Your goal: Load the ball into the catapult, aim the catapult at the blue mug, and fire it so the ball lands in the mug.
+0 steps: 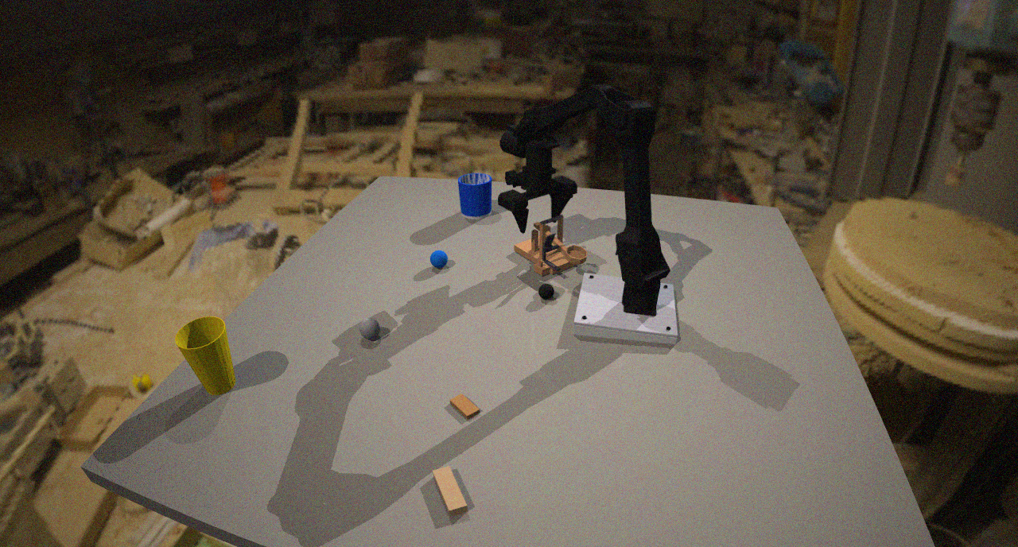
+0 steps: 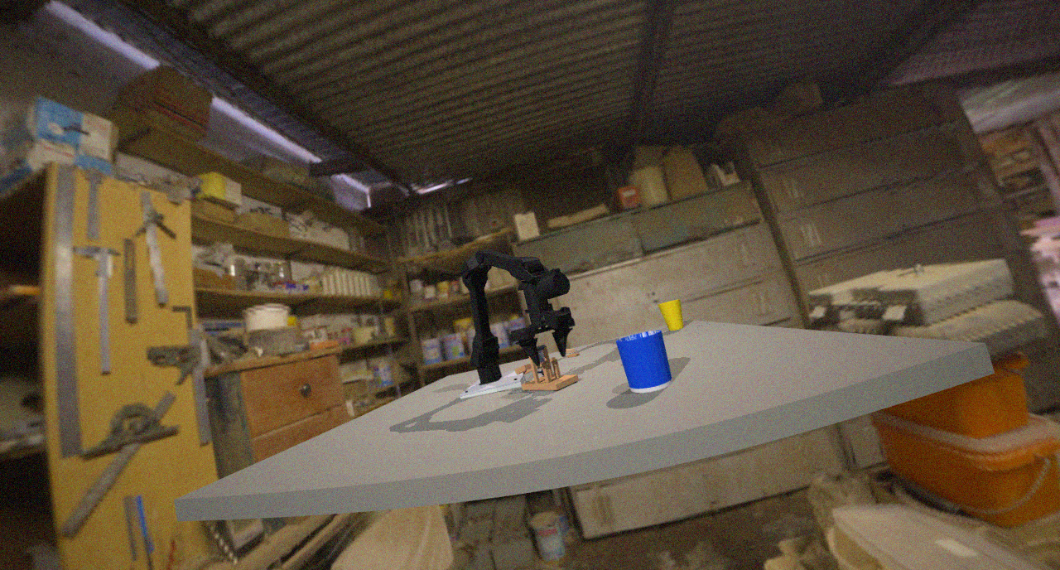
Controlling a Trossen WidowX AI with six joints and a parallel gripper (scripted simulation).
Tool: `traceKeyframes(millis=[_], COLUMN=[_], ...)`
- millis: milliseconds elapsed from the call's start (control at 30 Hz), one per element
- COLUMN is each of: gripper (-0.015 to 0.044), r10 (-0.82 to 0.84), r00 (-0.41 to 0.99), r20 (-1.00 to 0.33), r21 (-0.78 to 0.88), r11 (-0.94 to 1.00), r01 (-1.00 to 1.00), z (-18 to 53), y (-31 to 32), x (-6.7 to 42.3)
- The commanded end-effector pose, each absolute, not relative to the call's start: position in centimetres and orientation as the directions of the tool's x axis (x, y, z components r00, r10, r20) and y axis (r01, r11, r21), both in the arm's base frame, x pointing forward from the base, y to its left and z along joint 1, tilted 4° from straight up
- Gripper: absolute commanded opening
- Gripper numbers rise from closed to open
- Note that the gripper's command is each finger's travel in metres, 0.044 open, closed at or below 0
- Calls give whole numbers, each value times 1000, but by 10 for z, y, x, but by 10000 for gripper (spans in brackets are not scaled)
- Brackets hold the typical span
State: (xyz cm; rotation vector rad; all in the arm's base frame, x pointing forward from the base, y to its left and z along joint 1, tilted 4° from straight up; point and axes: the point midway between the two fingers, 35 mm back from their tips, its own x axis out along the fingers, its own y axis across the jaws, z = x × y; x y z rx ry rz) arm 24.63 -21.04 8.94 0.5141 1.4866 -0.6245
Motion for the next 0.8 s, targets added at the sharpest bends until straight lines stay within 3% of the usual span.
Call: traceKeyframes(millis=[0,667,767], gripper=[440,440,361], r10=[-64,-64,-67], r00=[-19,-19,-19], r20=[-998,-998,-998], r21=[-60,-60,-62], r11=[746,746,744], r01=[663,663,665], z=[82,52,56], y=[-210,-211,-212], x=[246,244,245])
